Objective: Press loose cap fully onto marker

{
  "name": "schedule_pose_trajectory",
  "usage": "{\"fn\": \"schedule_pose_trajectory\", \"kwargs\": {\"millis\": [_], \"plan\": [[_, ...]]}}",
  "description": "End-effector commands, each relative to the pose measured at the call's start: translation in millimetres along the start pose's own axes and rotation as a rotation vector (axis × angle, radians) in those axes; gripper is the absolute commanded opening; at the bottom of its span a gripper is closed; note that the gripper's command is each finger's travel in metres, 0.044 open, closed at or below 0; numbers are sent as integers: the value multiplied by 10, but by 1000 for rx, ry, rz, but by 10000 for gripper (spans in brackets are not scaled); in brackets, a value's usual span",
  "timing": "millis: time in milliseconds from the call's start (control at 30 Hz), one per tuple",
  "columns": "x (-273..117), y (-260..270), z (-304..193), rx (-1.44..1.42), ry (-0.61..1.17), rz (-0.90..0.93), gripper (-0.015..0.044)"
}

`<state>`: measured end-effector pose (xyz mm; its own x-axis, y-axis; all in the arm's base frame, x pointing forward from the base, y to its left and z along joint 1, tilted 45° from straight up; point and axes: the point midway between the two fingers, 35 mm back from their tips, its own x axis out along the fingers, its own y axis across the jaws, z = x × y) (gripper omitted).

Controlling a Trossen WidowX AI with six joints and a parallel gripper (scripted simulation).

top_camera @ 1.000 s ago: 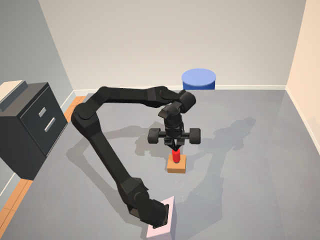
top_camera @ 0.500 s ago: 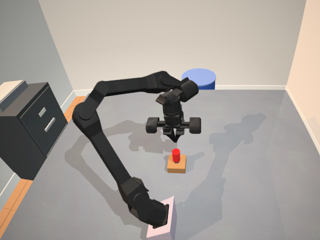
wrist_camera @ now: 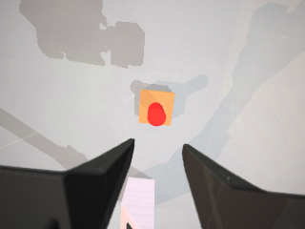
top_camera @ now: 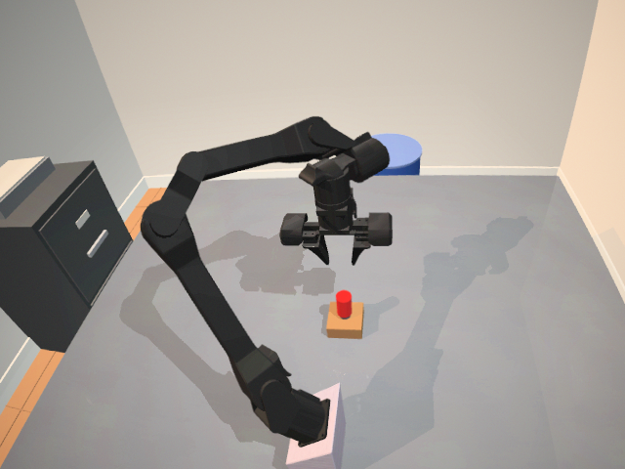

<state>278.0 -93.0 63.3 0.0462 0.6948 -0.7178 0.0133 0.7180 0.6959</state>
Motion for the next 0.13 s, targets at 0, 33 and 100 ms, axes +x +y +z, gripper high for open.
{"fn": "schedule_pose_trajectory", "kwargs": {"millis": [0,33,100], "plan": [[-3,-2,-7,-2,4,-2,315],[-3,-2,-7,-2,4,-2,341],[-3,-2,-7,-2,4,-2,394]]}}
